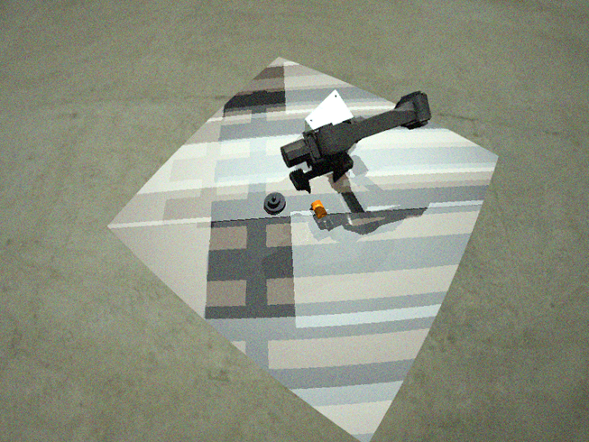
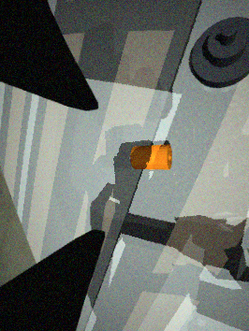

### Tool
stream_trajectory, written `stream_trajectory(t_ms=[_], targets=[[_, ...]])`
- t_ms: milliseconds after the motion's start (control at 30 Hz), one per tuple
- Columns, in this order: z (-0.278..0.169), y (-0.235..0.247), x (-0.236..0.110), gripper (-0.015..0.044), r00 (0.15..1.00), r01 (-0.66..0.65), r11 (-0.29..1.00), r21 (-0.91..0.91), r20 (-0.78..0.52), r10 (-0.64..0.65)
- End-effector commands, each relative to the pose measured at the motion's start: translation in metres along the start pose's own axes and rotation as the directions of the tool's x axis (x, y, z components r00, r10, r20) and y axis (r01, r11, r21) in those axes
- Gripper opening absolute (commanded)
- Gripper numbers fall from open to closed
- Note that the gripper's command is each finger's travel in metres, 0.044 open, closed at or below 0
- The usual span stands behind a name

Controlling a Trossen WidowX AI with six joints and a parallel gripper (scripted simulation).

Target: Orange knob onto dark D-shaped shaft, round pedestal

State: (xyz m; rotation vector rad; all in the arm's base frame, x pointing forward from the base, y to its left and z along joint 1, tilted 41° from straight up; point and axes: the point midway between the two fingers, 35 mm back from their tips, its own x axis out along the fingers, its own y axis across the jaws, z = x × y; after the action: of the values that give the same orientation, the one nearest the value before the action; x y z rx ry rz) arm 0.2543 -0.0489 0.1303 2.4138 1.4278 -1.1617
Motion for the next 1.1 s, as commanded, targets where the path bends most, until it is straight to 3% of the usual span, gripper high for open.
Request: stream_trajectory(t_ms=[0,267,1067], targets=[[0.002,0.000,0.001,0.0440,1.000,0.003,1.000,0.007,-0.010,-0.003],[0.019,0.004,0.093,0.0440,1.000,0.004,1.000,0.006,-0.014,-0.004],[0.023,0.006,0.139,0.0440,1.000,0.004,1.000,0.006,-0.015,-0.004]])
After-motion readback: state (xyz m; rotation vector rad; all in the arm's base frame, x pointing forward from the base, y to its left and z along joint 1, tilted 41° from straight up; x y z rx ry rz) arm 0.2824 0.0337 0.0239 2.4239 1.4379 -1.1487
